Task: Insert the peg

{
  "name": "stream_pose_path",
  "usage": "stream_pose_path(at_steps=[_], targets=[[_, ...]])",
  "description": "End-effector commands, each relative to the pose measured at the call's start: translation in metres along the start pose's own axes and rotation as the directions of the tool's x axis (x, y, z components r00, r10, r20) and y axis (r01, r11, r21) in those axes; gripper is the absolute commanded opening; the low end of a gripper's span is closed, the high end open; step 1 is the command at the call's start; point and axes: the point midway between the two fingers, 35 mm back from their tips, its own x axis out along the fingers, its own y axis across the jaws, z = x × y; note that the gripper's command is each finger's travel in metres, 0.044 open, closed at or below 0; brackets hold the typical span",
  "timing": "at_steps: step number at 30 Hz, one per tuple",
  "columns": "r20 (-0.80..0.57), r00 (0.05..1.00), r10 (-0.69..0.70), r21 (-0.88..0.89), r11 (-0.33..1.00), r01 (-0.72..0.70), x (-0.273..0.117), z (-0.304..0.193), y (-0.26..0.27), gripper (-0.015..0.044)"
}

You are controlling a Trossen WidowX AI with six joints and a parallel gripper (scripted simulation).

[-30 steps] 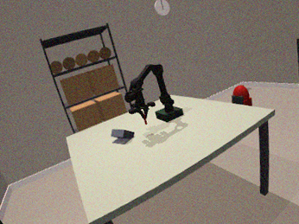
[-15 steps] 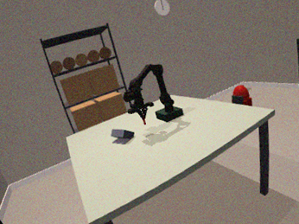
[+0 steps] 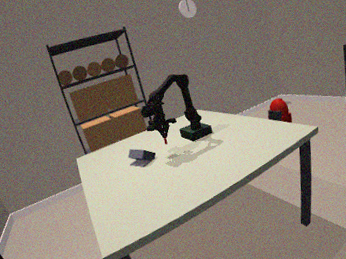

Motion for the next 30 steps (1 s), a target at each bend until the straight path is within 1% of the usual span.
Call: stream_pose_path(at_steps=[1,30], targets=[[-0.009,1.0,0.004,-0.029,1.0,-0.004,0.0,0.002,0.0,0.0],[-0.046,0.997,0.058,-0.245,0.967,-0.068,-0.003,0.019,0.007,0.0]])
